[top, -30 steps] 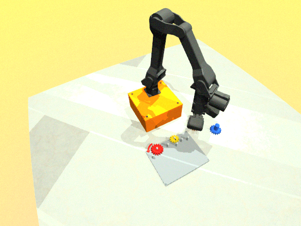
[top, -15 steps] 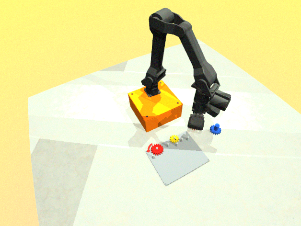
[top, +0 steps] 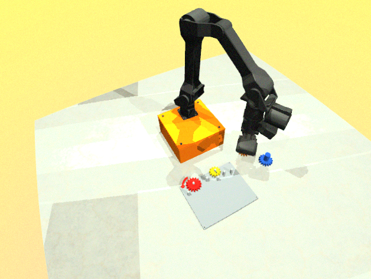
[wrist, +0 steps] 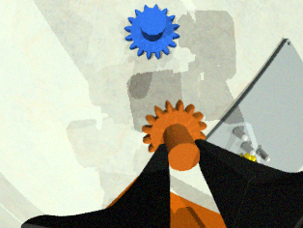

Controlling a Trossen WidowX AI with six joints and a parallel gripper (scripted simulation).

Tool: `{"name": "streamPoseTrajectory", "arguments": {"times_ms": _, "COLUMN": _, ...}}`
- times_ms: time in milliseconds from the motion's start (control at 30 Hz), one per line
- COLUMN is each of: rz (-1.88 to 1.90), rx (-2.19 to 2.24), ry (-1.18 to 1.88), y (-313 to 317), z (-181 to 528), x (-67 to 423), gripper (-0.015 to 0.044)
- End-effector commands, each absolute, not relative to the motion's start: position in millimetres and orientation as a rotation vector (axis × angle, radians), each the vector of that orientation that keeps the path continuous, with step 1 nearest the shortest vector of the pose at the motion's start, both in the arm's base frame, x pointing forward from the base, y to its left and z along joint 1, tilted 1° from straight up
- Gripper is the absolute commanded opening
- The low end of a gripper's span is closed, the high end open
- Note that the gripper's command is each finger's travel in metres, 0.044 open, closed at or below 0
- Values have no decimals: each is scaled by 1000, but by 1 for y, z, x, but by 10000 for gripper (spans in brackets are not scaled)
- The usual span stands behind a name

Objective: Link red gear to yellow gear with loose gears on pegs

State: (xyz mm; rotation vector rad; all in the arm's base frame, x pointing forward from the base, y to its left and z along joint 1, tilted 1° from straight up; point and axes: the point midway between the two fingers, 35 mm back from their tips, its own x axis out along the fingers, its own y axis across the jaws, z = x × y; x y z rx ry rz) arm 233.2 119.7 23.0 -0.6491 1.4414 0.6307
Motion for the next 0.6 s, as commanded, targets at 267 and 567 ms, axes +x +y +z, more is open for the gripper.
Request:
{"name": "streamPoseTrajectory", "arguments": {"times_ms": 267, "rz": 629, "rx": -644, "ry": 1431, "y": 123, "z": 56, "x": 236, "gripper": 0}}
{"name": "streamPoseTrajectory", "arguments": {"times_ms": 567, "rz": 629, "rx": -644, "ry": 1431, "y": 123, "z": 81, "x": 235, "gripper": 0}}
